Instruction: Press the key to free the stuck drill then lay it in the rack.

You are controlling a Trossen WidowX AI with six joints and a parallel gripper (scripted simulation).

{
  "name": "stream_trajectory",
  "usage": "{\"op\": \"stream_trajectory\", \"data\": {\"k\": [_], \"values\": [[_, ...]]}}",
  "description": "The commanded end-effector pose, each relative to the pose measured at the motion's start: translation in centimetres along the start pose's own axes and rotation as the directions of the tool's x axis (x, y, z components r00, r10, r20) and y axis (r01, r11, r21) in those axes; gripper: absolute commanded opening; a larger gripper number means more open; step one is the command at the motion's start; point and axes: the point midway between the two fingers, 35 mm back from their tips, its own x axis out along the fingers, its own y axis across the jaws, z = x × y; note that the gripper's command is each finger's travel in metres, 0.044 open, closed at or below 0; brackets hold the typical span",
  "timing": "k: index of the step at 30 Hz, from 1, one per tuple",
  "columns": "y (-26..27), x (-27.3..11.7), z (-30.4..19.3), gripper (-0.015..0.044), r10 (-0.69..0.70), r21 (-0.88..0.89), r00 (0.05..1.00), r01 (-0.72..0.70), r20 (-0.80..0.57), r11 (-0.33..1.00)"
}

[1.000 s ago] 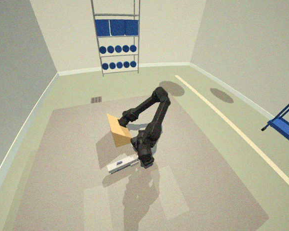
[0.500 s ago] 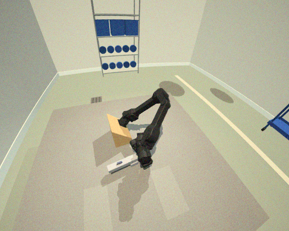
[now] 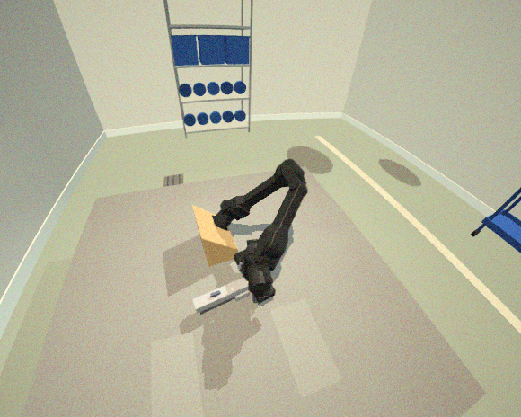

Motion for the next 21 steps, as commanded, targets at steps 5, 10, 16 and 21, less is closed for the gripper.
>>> {"op": "stream_trajectory", "data": {"k": [5, 10, 16, 21], "values": [[0.0, 0.0, 0.0, 0.0013, 0.000, -0.001, 1.000, 0.000, 0.000, 1.000], [0.1, 0.0, 0.3, 0.0000, 0.003, 0.005, 1.000, -0.003, 0.005, 1.000], [0.1, 0.0, 0.9, 0.0000, 0.004, 0.007, 1.000, -0.004, 0.008, 1.000], [0.1, 0.0, 1.6, 0.0000, 0.004, 0.007, 1.000, -0.004, 0.008, 1.000]]}}
